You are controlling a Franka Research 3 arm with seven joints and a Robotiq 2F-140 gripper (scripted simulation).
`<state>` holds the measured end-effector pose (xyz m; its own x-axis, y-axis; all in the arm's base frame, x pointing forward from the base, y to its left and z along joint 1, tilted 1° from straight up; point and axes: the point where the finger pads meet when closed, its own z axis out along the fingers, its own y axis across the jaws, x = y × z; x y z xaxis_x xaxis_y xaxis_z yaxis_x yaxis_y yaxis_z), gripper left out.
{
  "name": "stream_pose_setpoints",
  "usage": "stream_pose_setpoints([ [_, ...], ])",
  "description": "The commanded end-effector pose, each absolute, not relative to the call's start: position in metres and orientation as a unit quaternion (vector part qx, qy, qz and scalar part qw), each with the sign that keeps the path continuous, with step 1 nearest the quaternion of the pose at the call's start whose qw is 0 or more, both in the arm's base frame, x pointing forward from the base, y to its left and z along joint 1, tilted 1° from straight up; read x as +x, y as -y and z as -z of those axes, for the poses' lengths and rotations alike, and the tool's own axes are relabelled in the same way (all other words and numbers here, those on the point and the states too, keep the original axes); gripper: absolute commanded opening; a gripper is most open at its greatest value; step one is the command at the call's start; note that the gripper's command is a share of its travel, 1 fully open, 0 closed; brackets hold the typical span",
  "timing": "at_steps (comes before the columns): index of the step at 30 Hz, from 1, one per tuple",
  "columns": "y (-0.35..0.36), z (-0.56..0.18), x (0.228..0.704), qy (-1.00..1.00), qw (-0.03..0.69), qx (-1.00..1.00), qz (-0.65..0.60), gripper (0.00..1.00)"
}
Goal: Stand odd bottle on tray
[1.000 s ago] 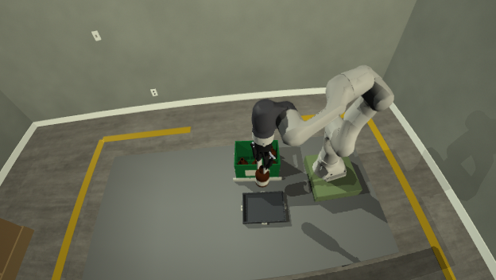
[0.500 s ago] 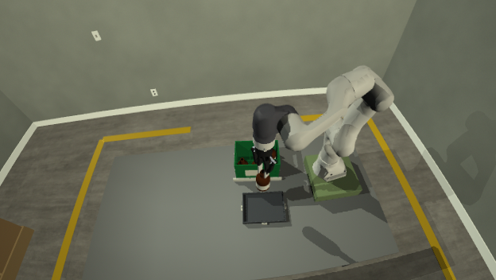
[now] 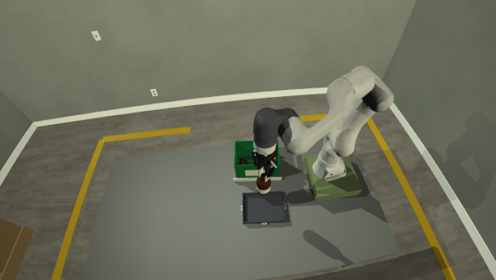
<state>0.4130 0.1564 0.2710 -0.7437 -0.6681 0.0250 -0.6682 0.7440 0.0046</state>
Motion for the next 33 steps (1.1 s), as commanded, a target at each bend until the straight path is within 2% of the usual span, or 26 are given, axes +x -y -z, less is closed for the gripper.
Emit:
stream_pose_setpoints([
  [1, -0.163, -0.272, 0.414, 0.937, 0.010, 0.349, -0.002, 0.10],
  [33, -0.186, -0.272, 0.414, 0.937, 0.010, 0.349, -0.002, 0.10],
])
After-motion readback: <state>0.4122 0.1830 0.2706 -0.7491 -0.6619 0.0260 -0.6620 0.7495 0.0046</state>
